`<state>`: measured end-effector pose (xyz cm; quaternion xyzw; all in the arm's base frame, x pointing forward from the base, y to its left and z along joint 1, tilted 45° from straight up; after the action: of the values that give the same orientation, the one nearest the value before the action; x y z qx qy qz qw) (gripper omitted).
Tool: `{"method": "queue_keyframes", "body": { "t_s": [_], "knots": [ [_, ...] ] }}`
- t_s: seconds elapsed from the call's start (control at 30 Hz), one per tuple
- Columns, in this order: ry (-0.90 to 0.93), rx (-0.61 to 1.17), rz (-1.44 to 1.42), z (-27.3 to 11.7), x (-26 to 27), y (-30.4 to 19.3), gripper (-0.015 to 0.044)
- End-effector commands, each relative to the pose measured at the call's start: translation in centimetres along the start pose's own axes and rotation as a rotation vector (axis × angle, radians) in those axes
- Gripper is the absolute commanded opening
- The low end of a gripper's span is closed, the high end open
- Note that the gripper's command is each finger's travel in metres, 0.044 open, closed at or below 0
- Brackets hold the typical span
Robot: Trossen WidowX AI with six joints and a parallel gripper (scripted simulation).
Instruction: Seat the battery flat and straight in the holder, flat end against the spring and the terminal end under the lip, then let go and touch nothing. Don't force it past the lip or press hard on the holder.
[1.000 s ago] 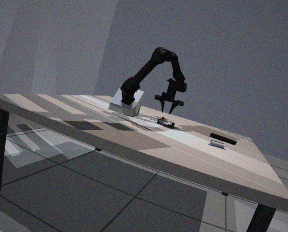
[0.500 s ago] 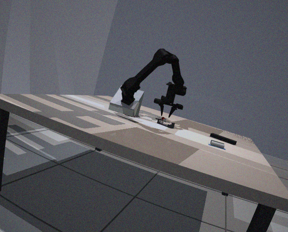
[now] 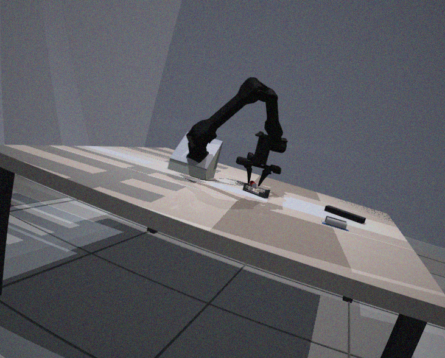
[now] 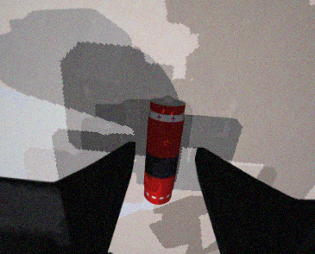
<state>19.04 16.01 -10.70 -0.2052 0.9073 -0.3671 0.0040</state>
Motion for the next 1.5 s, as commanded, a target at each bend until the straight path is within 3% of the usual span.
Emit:
{"method": "queue_keyframes", "body": {
  "t_s": [0.0,0.27,0.43,0.63,0.8,1.47],
  "knots": [
    [0.006,0.01,-0.013,0.5,0.2,0.0,0.0121],
    [0.006,0.01,-0.013,0.5,0.2,0.0,0.0067],
    [0.006,0.01,-0.013,0.3,0.2,0.0,0.0063],
    [0.006,0.008,-0.013,-4.4,0.2,0.1,0.0063],
    [0.006,0.008,-0.004,-4.6,0.2,0.0,0.0063],
    [-0.003,-0.001,1.136,-6.6,-1.6,-8.4,0.0063]
  ]
}}
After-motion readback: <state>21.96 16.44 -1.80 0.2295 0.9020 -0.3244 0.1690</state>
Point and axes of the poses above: the point midway between the two fingers, 35 mm back from their tips, its own z axis out along the fingers, its own x axis across the jaws, y = z × x, the point moved 4 cm from there along -z, back along the fingers, and after that the axes turned 7 degrees about z, right-handed, at the moved point
